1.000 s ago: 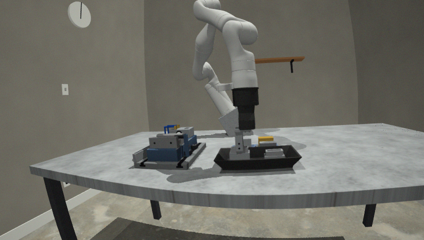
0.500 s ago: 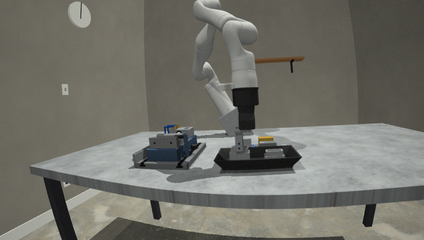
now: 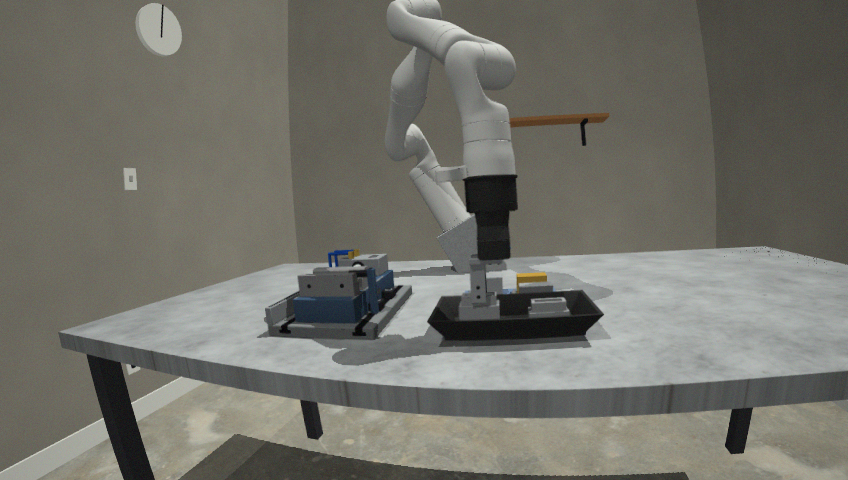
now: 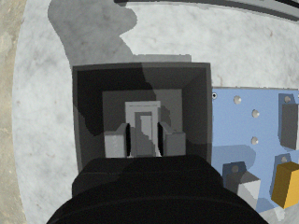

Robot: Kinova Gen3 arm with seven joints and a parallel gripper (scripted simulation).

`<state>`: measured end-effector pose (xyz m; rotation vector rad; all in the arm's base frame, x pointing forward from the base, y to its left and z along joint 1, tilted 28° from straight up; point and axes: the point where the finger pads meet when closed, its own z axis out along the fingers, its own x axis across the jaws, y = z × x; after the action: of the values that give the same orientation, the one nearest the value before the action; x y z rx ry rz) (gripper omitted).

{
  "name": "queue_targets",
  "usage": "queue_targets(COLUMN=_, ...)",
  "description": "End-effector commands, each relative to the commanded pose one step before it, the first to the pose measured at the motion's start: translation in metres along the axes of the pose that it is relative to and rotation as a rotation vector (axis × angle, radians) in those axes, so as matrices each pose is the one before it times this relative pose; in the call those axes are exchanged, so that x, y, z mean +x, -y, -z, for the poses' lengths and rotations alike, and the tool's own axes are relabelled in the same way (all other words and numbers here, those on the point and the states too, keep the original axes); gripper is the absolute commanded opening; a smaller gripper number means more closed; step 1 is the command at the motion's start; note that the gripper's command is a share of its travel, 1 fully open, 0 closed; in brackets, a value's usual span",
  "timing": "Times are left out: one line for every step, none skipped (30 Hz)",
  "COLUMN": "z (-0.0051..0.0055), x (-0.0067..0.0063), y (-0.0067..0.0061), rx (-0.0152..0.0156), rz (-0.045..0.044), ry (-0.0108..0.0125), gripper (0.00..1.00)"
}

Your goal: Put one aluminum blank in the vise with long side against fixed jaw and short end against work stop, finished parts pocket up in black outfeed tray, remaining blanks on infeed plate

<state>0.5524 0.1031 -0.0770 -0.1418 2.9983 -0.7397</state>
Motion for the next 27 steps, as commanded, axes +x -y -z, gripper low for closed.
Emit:
queue_targets(z=0.00098, x=-0.00078, y=-0.00046, rx=-0.00119, rz=0.00002, ry=0.00222, gripper=0.0)
queue_targets(z=-0.0002, x=0.0, y=0.0, rx=0.0, rz=0.0, ry=0.0, gripper=0.0)
queue_targets(z=-0.00024, x=0.0, y=0.0, rx=0.0, rz=0.0, ry=0.0, gripper=0.0)
queue_targets(z=-0.00027, x=0.0, y=0.0, rx=0.0, rz=0.0, ry=0.0, gripper=0.0)
queue_targets(z=-0.00031, x=0.0, y=0.0, rx=0.0, rz=0.0, ry=0.0, gripper=0.0)
queue_targets(z=-0.00034, x=0.0, y=0.0, rx=0.0, rz=-0.00001, ry=0.0, gripper=0.0)
queue_targets(z=-0.00038, x=0.0, y=0.0, rx=0.0, rz=-0.00001, ry=0.0, gripper=0.0)
queue_targets(z=-0.00041, x=0.0, y=0.0, rx=0.0, rz=-0.00001, ry=0.0, gripper=0.0)
queue_targets(z=-0.00044, x=0.0, y=0.0, rx=0.0, rz=-0.00001, ry=0.0, gripper=0.0)
queue_targets(z=-0.00046, x=0.0, y=0.0, rx=0.0, rz=-0.00001, ry=0.0, gripper=0.0)
queue_targets(z=-0.00048, x=0.0, y=0.0, rx=0.0, rz=-0.00001, ry=0.0, gripper=0.0)
queue_targets(z=-0.0005, x=-0.00001, y=0.0, rx=0.0, rz=0.0, ry=0.0, gripper=0.0)
queue_targets(z=-0.00052, x=-0.00001, y=0.0, rx=0.0, rz=0.0, ry=0.0, gripper=0.0)
queue_targets(z=0.0, x=0.0, y=0.0, rx=0.0, rz=0.0, ry=0.0, gripper=0.0)
queue_targets(z=0.0, x=0.0, y=0.0, rx=0.0, rz=0.0, ry=0.0, gripper=0.0)
queue_targets(z=-0.00053, x=-0.00001, y=0.0, rx=0.0, rz=0.0, ry=0.0, gripper=0.0)
queue_targets(z=-0.00054, x=-0.00001, y=0.0, rx=0.0, rz=0.0, ry=0.0, gripper=0.0)
queue_targets(z=-0.00054, x=-0.00001, y=0.0, rx=0.0, rz=0.0, ry=0.0, gripper=0.0)
queue_targets(z=-0.00054, x=-0.00001, y=0.0, rx=0.0, rz=0.0, ry=0.0, gripper=0.0)
queue_targets(z=-0.00053, x=-0.00001, y=0.0, rx=0.0, rz=0.0, ry=0.0, gripper=0.0)
queue_targets(z=-0.00052, x=-0.00001, y=0.0, rx=0.0, rz=0.0, ry=0.0, gripper=0.0)
queue_targets(z=-0.00051, x=-0.00001, y=0.0, rx=0.0, rz=0.0, ry=0.0, gripper=0.0)
queue_targets(z=-0.00049, x=-0.00001, y=0.0, rx=0.0, rz=0.0, ry=0.0, gripper=0.0)
queue_targets(z=-0.00047, x=-0.00001, y=0.0, rx=0.0, rz=0.0, ry=0.0, gripper=0.0)
queue_targets(z=-0.00045, x=-0.00001, y=0.0, rx=0.0, rz=0.0, ry=0.0, gripper=0.0)
queue_targets(z=-0.00042, x=-0.00001, y=0.0, rx=0.0, rz=0.0, ry=0.0, gripper=0.0)
queue_targets(z=-0.00039, x=-0.00001, y=0.0, rx=0.0, rz=0.0, ry=0.0, gripper=0.0)
